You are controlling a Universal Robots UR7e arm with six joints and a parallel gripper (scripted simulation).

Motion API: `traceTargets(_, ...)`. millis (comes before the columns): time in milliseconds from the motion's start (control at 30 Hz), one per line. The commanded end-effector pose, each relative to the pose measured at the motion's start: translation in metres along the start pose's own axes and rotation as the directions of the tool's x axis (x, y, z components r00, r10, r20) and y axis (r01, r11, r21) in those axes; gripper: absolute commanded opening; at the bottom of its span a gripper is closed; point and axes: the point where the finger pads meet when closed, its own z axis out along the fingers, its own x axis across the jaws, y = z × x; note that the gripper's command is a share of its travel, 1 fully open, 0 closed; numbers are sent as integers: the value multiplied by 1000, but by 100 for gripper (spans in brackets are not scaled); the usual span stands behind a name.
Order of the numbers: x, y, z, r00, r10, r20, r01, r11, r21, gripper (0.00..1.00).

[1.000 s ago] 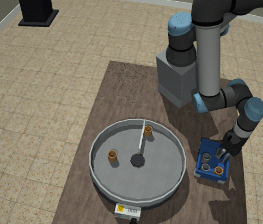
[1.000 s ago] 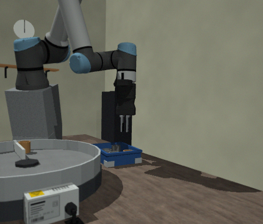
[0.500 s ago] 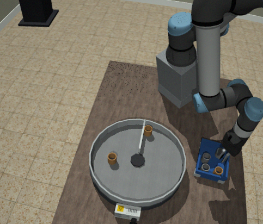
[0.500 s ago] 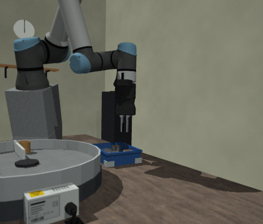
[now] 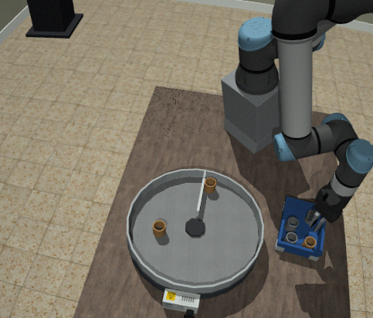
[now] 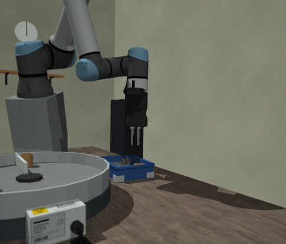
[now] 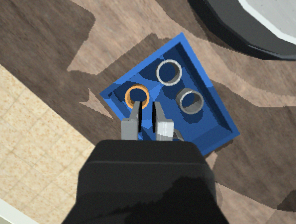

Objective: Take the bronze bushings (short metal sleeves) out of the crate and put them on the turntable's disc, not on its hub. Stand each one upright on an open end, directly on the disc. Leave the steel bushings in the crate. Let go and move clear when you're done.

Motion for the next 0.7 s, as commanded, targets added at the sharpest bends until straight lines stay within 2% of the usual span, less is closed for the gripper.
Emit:
traceTargets(0, -1, 0, 13, 1000, 0, 1, 0, 1000, 1, 36)
traceTargets(333, -1, 0, 55, 1000, 0, 1, 0, 1000, 1, 36)
traceTargets(667, -1, 0, 59, 1000, 0, 1, 0, 1000, 1, 36)
